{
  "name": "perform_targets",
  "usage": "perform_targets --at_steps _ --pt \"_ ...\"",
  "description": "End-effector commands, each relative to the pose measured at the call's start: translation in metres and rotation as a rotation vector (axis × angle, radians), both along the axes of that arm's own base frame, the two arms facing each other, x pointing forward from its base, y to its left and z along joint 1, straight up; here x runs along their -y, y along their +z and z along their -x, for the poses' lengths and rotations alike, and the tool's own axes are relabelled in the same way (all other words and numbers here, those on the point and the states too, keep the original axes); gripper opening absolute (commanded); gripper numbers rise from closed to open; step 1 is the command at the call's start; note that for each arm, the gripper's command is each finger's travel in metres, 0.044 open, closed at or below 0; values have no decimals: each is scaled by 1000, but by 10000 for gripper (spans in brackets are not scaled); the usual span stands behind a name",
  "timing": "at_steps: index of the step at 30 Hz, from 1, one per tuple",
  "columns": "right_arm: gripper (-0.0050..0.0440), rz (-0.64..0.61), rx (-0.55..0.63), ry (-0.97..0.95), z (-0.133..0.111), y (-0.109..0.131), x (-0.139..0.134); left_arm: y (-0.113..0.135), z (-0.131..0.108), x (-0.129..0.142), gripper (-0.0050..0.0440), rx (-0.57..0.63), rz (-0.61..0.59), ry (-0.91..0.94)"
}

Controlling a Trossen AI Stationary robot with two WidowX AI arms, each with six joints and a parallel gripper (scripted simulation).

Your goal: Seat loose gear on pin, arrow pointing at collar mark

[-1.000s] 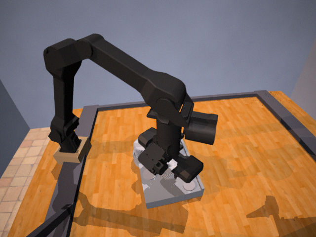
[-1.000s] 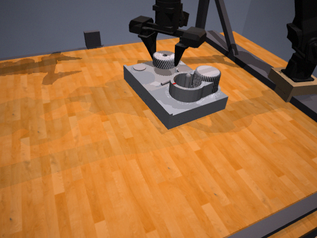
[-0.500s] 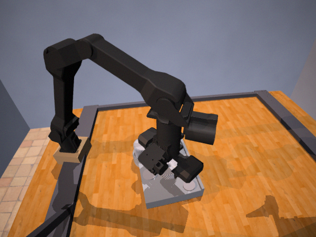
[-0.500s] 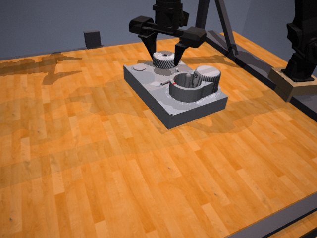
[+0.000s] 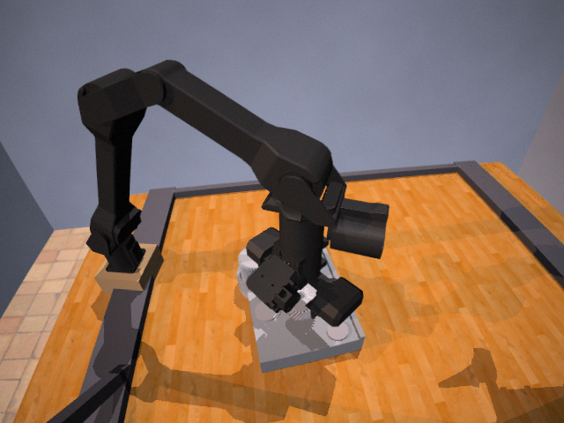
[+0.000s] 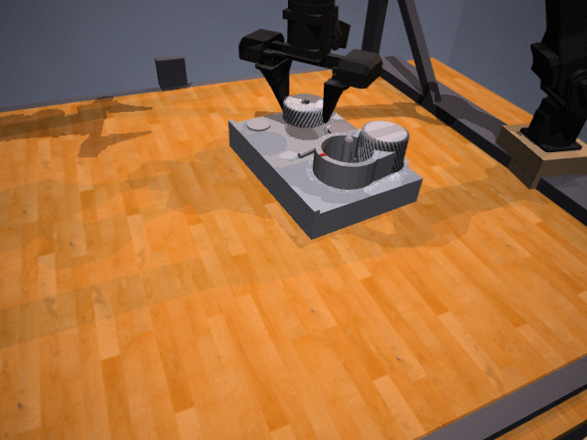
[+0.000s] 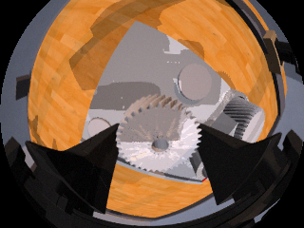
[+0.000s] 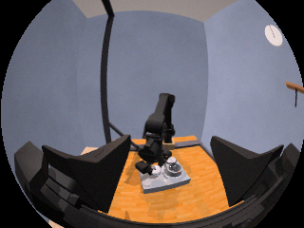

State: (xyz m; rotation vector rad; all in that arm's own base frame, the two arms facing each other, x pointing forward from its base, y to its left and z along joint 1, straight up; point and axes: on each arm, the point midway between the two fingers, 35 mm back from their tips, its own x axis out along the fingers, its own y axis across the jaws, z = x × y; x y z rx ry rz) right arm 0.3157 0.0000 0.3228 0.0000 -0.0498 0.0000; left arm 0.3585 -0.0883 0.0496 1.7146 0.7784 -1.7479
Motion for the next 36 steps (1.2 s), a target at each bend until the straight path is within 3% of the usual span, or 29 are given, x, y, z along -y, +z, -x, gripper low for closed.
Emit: perform_targets --at_steps 1,23,29,36 --pt "400 0 23 0 2 9 0 24 -9 2 0 70 16 5" --pt "400 0 23 0 2 9 0 24 -9 2 0 70 16 5" --pt "400 0 23 0 2 9 0 40 2 -9 0 73 15 5" --pt "400 0 23 0 2 9 0 74 34 -36 0 66 9 -1"
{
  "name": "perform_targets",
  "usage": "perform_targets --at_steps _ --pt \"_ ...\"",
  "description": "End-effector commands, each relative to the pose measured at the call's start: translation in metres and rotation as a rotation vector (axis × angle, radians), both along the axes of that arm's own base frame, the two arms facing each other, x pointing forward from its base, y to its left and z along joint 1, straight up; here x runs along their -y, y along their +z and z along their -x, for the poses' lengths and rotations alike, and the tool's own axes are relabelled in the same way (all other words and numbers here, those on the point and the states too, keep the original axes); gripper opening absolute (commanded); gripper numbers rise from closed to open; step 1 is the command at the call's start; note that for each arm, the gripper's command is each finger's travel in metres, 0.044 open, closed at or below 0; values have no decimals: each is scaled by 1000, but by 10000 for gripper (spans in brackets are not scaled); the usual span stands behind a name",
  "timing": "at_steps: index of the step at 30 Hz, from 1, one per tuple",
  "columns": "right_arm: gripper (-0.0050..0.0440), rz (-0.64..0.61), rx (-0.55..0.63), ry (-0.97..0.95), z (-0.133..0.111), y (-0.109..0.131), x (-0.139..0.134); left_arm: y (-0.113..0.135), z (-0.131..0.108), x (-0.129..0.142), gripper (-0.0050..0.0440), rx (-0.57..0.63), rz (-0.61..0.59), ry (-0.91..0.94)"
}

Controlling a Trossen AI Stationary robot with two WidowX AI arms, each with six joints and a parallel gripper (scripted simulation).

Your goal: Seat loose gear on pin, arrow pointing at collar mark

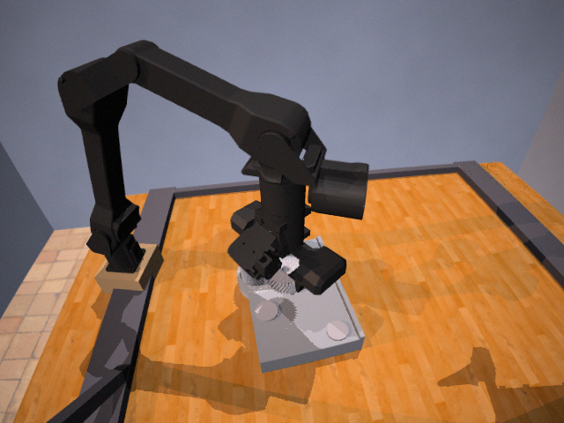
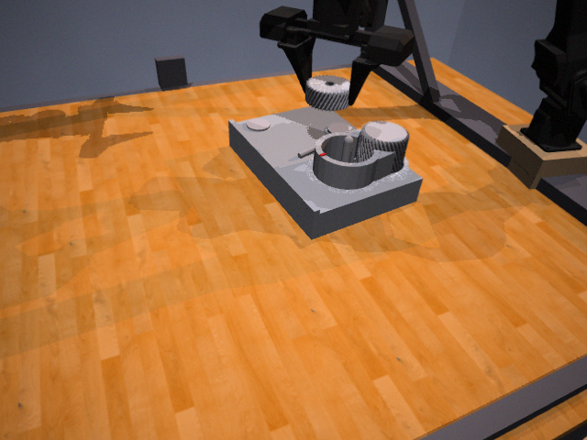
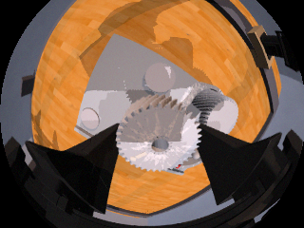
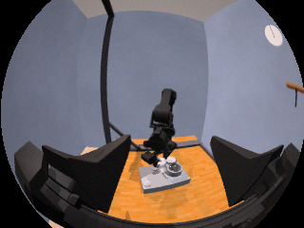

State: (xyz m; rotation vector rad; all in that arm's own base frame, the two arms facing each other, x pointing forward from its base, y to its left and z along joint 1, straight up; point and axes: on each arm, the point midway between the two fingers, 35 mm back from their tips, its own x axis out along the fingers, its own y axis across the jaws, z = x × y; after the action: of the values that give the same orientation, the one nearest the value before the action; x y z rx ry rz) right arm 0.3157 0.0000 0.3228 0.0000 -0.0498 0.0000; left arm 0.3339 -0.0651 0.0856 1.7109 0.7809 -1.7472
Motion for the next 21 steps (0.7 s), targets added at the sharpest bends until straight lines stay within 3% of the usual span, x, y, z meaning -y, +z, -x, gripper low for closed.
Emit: perform_targets --at_steps 1,5,19,21 --pt "400 0 23 0 2 9 0 40 13 -15 0 63 8 7" --pt "400 0 23 0 2 9 0 25 4 -13 0 47 7 172" --pt "400 0 23 0 2 9 0 32 9 -37 0 67 23 830" --pt "400 0 23 0 2 9 0 32 9 -37 0 67 23 830"
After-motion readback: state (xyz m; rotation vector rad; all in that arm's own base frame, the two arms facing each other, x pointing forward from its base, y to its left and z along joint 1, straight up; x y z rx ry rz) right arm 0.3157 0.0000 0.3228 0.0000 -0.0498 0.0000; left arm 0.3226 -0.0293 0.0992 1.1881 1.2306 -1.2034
